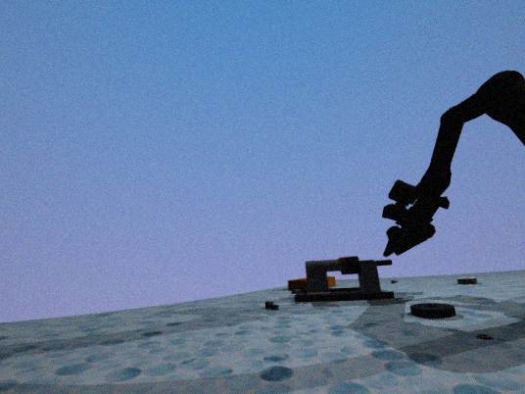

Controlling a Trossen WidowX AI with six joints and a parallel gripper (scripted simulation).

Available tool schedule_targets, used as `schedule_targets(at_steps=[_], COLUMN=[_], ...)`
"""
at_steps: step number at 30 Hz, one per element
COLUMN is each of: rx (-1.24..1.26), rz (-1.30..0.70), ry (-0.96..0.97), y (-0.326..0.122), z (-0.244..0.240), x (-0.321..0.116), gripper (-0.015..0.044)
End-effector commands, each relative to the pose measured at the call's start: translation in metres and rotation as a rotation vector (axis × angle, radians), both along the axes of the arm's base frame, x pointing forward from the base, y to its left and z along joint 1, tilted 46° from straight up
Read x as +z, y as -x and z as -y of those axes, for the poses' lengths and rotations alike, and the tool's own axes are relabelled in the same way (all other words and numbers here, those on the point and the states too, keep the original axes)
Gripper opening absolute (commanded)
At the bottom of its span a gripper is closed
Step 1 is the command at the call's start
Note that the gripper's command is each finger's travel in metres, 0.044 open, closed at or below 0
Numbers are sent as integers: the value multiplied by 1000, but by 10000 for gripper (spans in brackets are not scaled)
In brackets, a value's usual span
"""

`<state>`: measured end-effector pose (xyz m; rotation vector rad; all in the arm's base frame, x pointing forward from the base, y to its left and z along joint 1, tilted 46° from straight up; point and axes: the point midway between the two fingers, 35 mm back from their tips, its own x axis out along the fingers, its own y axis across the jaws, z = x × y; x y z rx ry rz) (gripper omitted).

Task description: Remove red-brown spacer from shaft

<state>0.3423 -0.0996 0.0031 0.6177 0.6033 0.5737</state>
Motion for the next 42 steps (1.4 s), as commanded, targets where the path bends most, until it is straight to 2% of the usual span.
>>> schedule_targets(at_steps=[1,29,42], rx=[2,2,4], rz=[2,2,-1], ry=[-2,-2,1], y=[1,3,-9], z=[0,0,-11], x=[0,-1,-8], gripper=[440,440,440])
